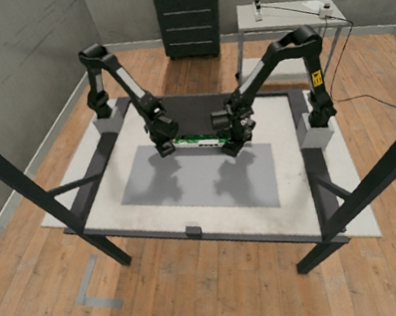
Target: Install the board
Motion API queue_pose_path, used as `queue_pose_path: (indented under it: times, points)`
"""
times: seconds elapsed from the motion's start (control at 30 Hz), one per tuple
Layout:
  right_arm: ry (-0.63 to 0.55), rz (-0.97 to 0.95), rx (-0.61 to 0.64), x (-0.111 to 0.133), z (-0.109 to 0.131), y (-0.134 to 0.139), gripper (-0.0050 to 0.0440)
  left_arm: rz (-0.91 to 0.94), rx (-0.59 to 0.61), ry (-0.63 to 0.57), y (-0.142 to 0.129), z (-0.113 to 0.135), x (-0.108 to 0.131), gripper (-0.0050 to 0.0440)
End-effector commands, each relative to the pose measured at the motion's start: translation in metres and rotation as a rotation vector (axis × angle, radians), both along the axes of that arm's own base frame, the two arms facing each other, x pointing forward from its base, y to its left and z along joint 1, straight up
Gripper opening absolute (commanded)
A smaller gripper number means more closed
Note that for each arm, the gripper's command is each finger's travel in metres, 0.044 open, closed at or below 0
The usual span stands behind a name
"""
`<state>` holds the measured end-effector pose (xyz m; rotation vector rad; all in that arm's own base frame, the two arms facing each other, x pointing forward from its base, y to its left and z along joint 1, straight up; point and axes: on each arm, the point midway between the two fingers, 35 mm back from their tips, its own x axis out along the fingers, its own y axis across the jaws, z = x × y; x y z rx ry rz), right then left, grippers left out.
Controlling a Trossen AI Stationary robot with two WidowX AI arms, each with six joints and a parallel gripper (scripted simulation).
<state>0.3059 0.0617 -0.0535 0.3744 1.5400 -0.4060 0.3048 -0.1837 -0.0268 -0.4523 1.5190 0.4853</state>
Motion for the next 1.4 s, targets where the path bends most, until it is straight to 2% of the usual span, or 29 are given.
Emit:
queue_pose_path:
  times: [0.0,0.07,0.3,0.5,0.6,0.9,1.13,1.37]
  points:
    - [-0.037,0.002,0.008,0.009,0.009,0.001,0.006,0.003,-0.01,-0.014,-0.002,0.002,0.002,0.0114]
    - [-0.038,0.004,0.008,0.009,0.009,0.001,0.0047,0.003,-0.01,-0.014,-0.002,0.002,0.002,0.0073]
    - [-0.037,0.002,0.008,0.008,0.009,0.001,0.0,0.004,-0.009,-0.014,-0.002,0.002,0.003,0.0027]
    - [-0.042,0.043,0.008,0.007,0.011,-0.001,0.0008,0.003,-0.012,-0.019,-0.003,0.003,0.005,0.0]
    - [-0.041,0.125,0.007,0.005,0.011,-0.004,0.0008,-0.017,-0.014,-0.023,-0.001,0.006,0.004,0.0007]
    - [-0.037,0.373,0.002,0.003,0.011,-0.012,0.0008,-0.249,-0.02,-0.033,0.006,0.011,0.002,0.0007]
    - [-0.035,0.463,0.0,0.003,0.011,-0.016,0.0008,-0.381,-0.018,-0.03,0.011,0.011,0.0,0.0007]
    - [-0.036,0.469,0.0,0.004,0.011,-0.015,0.0008,-0.537,-0.017,-0.026,0.017,0.01,-0.001,0.0007]
